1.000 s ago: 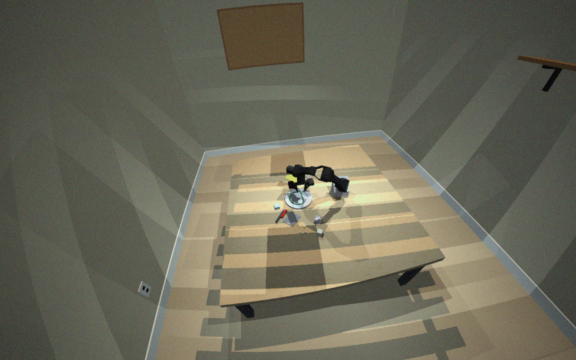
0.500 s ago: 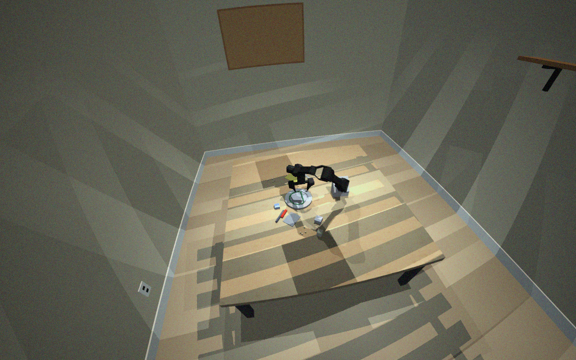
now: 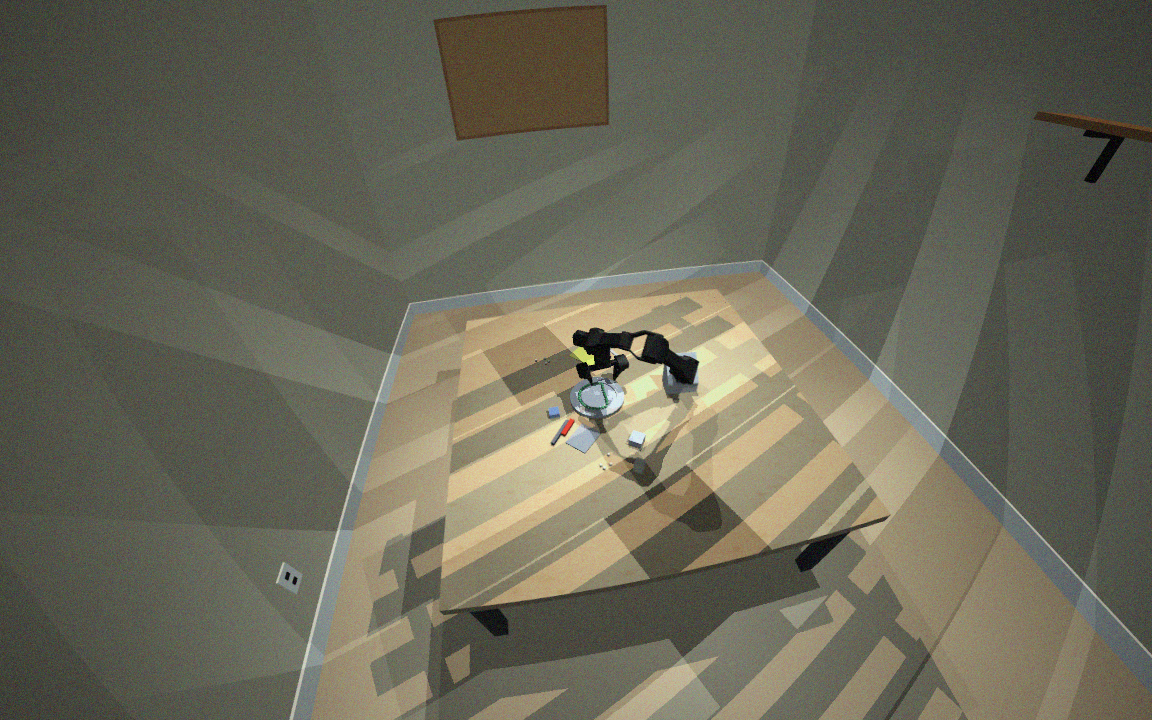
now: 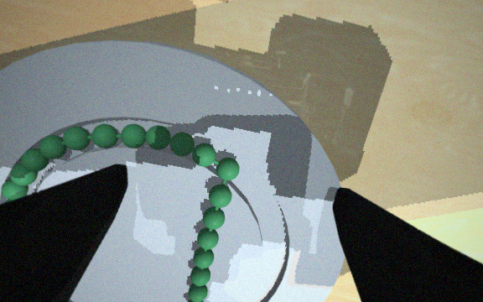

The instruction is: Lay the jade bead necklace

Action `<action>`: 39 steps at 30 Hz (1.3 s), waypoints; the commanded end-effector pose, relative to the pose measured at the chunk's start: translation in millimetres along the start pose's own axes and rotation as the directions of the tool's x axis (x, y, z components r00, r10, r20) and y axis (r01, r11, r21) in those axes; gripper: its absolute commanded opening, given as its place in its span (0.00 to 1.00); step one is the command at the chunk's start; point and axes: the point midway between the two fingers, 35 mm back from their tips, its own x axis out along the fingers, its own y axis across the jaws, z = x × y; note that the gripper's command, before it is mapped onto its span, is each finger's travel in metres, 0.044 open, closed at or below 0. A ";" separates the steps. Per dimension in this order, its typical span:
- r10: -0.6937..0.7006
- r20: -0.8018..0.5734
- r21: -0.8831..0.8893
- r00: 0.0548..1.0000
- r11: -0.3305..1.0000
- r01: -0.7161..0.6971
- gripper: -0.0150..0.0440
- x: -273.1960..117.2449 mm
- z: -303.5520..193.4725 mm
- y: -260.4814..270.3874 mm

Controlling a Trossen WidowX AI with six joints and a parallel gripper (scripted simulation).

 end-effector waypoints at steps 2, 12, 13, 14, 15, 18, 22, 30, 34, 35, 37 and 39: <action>0.001 0.006 -0.372 1.000 0.928 0.001 0.73 -6.2 -15.6 5.7; 0.000 0.006 -0.992 1.000 0.123 0.006 0.46 -18.6 -56.4 14.0; 0.000 0.006 -1.000 1.000 0.017 0.006 0.46 -19.8 -60.5 14.5; 0.000 0.005 -0.996 1.000 -0.090 0.005 0.46 -20.9 -64.7 14.9; 0.000 0.005 -0.981 1.000 -0.195 0.005 0.46 -22.0 -68.9 15.3; 0.000 0.004 -0.870 1.000 -0.494 0.003 0.46 -25.3 -81.3 16.1; 0.000 0.002 -0.697 1.000 -0.717 0.001 0.46 -28.5 -93.6 16.5; 0.000 0.000 -0.453 1.000 -0.891 0.000 0.46 -31.1 -103.8 16.4; 0.000 0.000 -0.453 1.000 -0.891 0.000 0.46 -31.1 -103.8 16.4; 0.000 0.000 -0.453 1.000 -0.891 0.000 0.46 -31.1 -103.8 16.4; 0.000 0.000 -0.453 1.000 -0.891 0.000 0.46 -31.1 -103.8 16.4; 0.000 0.000 -0.453 1.000 -0.891 0.000 0.46 -31.1 -103.8 16.4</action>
